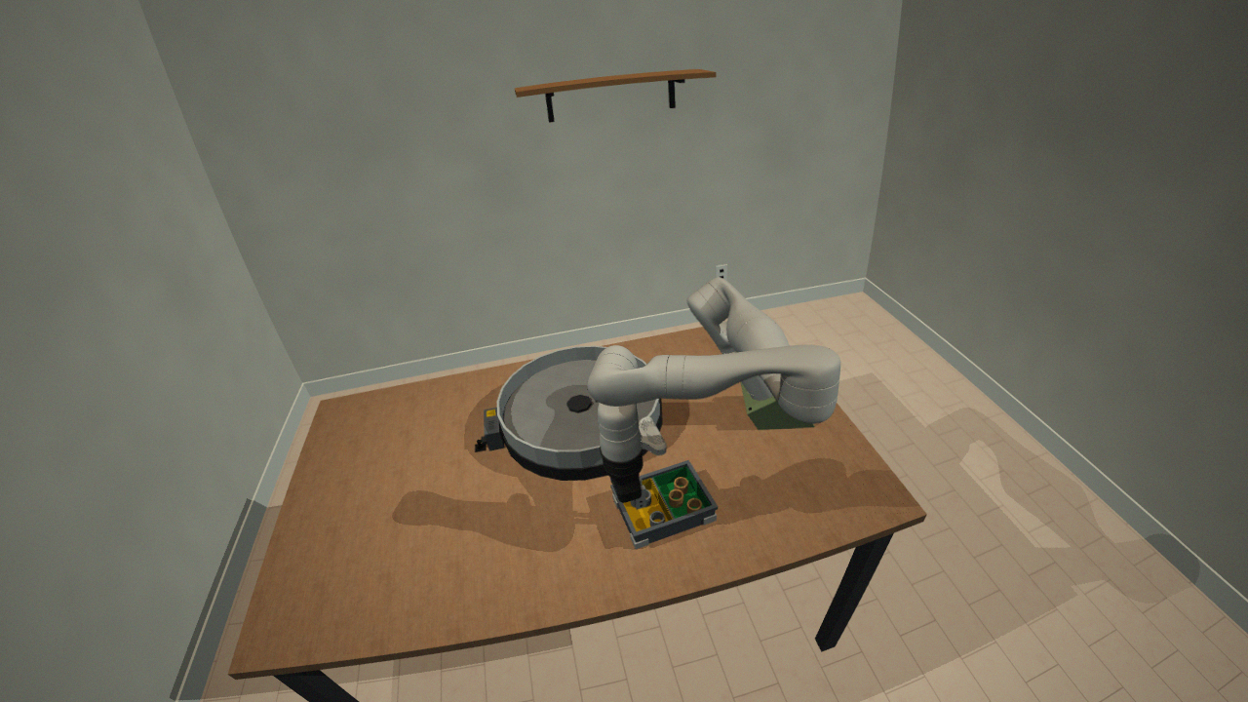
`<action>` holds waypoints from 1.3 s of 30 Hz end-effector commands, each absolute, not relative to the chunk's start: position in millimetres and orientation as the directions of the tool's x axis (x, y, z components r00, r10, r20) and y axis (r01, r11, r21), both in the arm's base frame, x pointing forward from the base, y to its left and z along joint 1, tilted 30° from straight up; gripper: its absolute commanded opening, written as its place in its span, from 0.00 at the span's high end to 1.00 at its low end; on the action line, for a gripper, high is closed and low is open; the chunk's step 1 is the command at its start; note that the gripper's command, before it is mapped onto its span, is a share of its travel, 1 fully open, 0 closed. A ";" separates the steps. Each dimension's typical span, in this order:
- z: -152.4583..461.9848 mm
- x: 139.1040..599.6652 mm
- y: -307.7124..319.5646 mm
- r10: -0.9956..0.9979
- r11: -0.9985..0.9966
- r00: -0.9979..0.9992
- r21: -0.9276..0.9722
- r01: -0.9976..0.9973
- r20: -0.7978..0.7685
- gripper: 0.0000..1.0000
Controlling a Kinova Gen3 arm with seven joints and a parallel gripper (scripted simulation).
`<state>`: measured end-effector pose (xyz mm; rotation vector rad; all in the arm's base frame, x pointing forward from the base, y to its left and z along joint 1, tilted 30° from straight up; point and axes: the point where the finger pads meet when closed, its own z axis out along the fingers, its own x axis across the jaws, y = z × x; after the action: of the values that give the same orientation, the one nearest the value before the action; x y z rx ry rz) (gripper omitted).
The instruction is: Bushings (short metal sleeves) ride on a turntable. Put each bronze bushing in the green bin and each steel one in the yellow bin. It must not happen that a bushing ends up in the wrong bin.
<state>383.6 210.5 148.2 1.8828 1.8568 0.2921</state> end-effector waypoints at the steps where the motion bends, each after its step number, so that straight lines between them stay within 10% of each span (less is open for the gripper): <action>1: 147.0 384.2 209.9 0.982 0.032 0.059 0.472 0.881 -0.177 1.00; 39: 129.4 393.8 206.3 0.982 0.032 0.059 0.472 0.881 -0.177 1.00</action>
<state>393.8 206.1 128.9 1.8835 1.8559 0.2896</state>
